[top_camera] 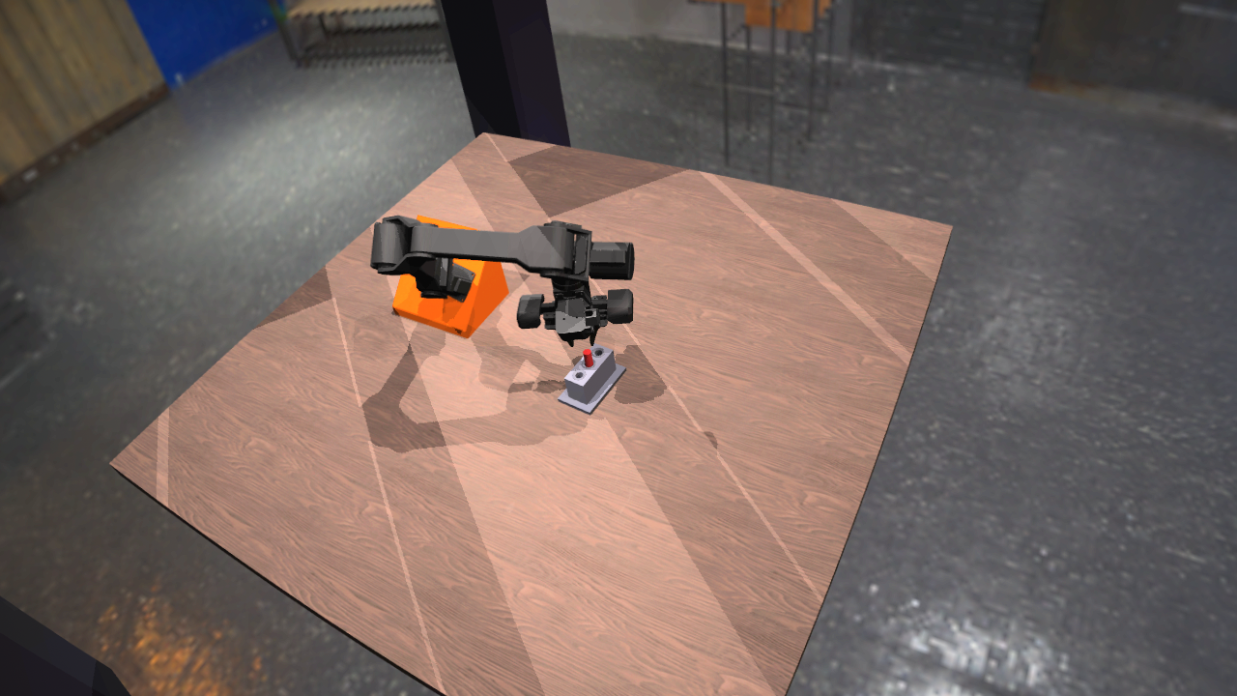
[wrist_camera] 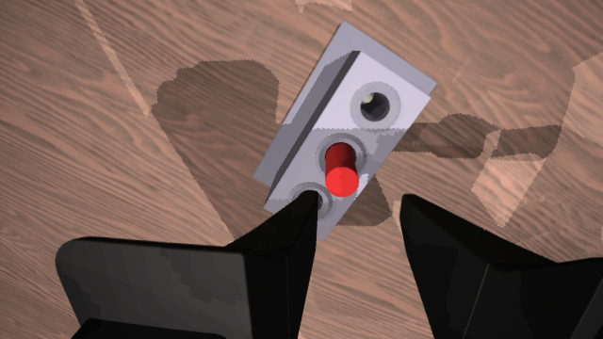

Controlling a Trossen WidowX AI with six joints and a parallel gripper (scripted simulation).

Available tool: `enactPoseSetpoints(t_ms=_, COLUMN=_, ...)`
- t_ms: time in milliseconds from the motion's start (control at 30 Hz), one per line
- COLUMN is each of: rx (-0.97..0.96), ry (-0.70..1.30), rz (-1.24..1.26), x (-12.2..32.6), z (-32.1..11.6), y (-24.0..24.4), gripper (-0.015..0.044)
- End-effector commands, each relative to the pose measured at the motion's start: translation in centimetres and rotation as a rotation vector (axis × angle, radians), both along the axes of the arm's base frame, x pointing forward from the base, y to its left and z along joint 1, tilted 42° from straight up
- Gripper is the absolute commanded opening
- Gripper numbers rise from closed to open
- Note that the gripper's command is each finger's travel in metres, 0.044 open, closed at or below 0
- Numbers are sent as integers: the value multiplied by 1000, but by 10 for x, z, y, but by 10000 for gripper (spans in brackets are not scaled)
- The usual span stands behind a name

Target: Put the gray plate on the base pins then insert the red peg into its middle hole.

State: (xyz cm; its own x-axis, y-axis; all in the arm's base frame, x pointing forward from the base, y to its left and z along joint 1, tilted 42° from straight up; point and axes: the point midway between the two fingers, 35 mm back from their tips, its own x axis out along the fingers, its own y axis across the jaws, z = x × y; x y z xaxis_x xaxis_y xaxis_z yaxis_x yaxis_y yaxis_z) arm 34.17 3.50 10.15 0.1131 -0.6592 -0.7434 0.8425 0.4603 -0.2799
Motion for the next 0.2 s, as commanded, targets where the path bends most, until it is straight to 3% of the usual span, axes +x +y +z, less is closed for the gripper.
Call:
enactPoseSetpoints(t_ms=0, rx=2, ry=-6, rz=1, x=-1, z=3, y=3, gripper=150)
enactPoseSetpoints(t_ms=167, rx=2, ry=-6, rz=1, x=-2, z=5, y=3, gripper=150)
